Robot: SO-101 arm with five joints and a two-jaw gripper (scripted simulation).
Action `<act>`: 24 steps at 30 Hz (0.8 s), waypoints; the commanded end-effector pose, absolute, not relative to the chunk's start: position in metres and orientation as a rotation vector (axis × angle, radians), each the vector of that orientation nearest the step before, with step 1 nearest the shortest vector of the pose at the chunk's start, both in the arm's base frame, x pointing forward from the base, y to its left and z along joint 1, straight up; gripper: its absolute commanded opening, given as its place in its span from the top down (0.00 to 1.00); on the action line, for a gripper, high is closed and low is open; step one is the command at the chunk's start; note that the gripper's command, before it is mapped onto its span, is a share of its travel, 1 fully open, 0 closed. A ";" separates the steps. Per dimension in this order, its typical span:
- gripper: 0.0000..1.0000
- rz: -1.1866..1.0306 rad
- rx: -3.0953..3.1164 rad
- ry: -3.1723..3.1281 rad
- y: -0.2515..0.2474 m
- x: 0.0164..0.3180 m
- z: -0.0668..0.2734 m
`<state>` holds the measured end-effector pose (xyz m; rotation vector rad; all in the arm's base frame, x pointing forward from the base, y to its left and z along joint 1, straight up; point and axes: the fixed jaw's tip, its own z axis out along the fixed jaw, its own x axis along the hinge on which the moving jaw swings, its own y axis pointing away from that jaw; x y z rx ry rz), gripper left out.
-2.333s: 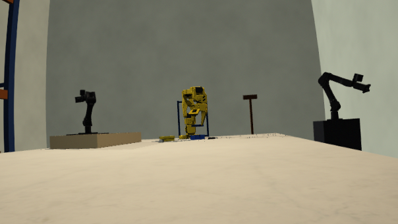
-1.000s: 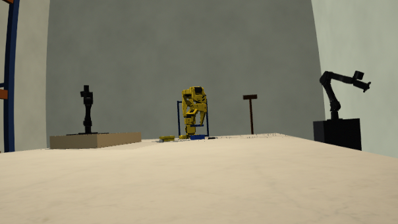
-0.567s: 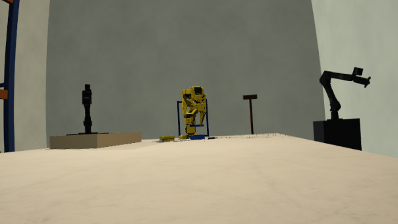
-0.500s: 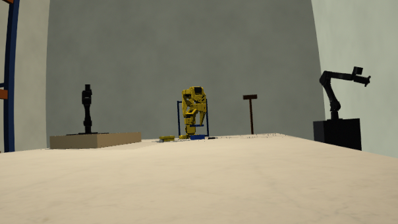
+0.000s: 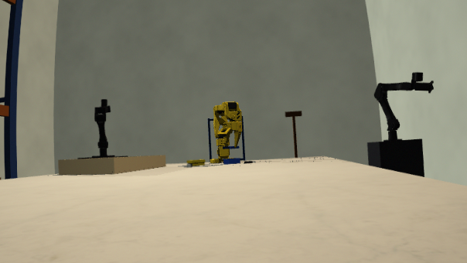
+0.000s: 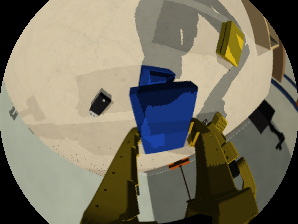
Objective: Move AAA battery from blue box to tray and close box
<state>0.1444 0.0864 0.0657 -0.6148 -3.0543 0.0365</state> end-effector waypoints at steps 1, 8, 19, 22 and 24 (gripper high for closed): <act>0.79 0.000 -0.653 -3.073 0.086 0.147 0.072; 0.79 0.000 -0.714 -3.059 0.086 0.147 0.072; 0.79 0.000 -0.875 -3.017 0.085 0.149 0.072; 0.79 0.000 -0.917 -3.005 0.084 0.149 0.072; 0.79 0.000 -0.936 -2.999 0.084 0.150 0.072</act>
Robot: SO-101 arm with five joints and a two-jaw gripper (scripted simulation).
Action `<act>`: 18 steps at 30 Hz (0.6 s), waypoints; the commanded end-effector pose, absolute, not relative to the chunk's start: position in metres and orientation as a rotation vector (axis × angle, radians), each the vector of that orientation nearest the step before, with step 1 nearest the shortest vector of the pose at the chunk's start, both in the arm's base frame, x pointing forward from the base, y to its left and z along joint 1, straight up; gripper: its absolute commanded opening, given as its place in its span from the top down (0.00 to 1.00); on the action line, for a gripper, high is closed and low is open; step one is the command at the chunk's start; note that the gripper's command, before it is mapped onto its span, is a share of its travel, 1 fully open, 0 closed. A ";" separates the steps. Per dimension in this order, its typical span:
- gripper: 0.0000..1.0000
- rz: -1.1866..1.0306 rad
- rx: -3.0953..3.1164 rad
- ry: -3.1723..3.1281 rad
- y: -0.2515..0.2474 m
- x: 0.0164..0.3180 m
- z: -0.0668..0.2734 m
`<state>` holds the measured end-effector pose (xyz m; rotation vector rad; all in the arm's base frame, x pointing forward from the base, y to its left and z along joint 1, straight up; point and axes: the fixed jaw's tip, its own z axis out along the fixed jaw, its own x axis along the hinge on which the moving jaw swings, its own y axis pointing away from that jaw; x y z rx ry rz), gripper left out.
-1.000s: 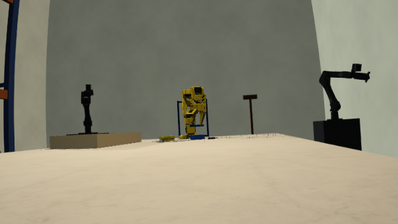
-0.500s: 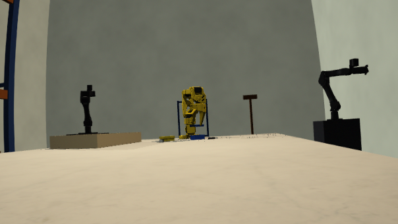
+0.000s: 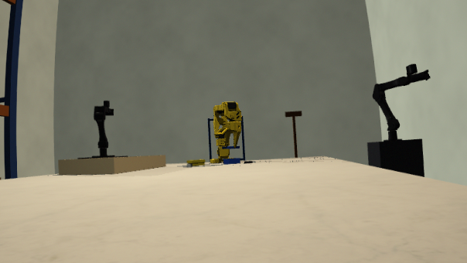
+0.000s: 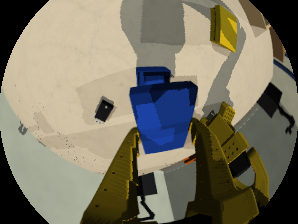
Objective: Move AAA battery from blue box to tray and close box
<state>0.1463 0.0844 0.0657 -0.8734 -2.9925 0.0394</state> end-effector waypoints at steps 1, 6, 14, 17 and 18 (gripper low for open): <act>0.79 0.000 -0.943 -2.997 0.084 0.150 0.072; 0.79 0.000 -0.954 -2.993 0.084 0.150 0.072; 0.79 0.000 -0.954 -2.993 0.084 0.150 0.072; 0.79 0.000 -0.954 -2.993 0.084 0.150 0.072; 0.79 0.000 -0.954 -2.993 0.084 0.150 0.072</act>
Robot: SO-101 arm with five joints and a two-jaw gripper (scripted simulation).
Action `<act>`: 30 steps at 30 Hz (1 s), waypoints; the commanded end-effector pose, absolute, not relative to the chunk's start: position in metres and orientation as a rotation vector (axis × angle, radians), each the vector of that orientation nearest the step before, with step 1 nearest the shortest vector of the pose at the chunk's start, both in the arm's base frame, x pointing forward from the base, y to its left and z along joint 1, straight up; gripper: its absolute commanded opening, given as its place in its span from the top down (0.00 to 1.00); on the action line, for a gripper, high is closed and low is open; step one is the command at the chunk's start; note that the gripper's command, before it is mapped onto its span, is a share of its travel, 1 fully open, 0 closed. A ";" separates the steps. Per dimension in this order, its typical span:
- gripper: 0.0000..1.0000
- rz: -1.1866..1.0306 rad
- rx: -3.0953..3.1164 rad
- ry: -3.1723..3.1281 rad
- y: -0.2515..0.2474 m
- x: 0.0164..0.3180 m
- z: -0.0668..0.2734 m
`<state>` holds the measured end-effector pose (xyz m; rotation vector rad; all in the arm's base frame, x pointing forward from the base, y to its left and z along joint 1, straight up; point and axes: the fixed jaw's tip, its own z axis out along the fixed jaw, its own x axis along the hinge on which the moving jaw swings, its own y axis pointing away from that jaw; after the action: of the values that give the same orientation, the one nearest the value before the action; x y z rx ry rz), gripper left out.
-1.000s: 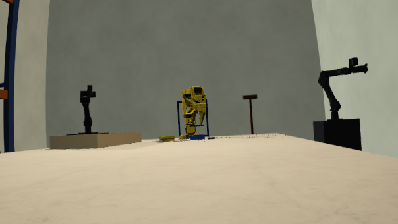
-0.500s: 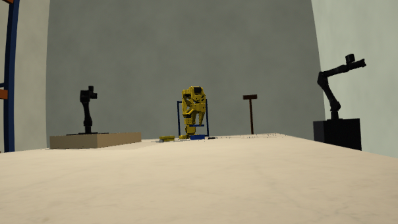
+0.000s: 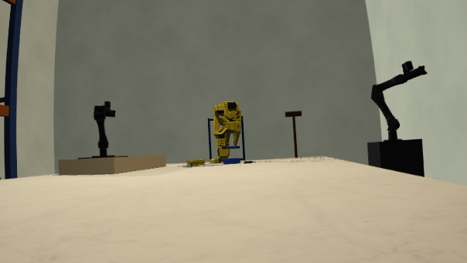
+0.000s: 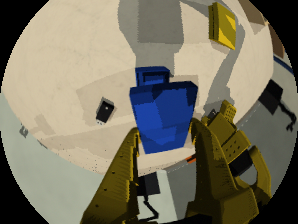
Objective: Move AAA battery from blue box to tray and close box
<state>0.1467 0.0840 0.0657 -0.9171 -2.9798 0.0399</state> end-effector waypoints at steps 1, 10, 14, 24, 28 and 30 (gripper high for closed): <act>0.79 0.000 -0.954 -2.993 0.084 0.150 0.072; 0.79 0.000 -0.955 -2.993 0.084 0.150 0.072; 0.79 0.000 -0.963 -2.990 0.084 0.150 0.072; 0.79 0.000 -1.009 -2.975 0.084 0.151 0.072; 0.79 0.000 -1.035 -2.966 0.084 0.151 0.072; 0.79 0.000 -1.046 -2.962 0.084 0.151 0.072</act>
<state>0.1471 0.0836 0.0657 -0.9965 -2.9548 0.0408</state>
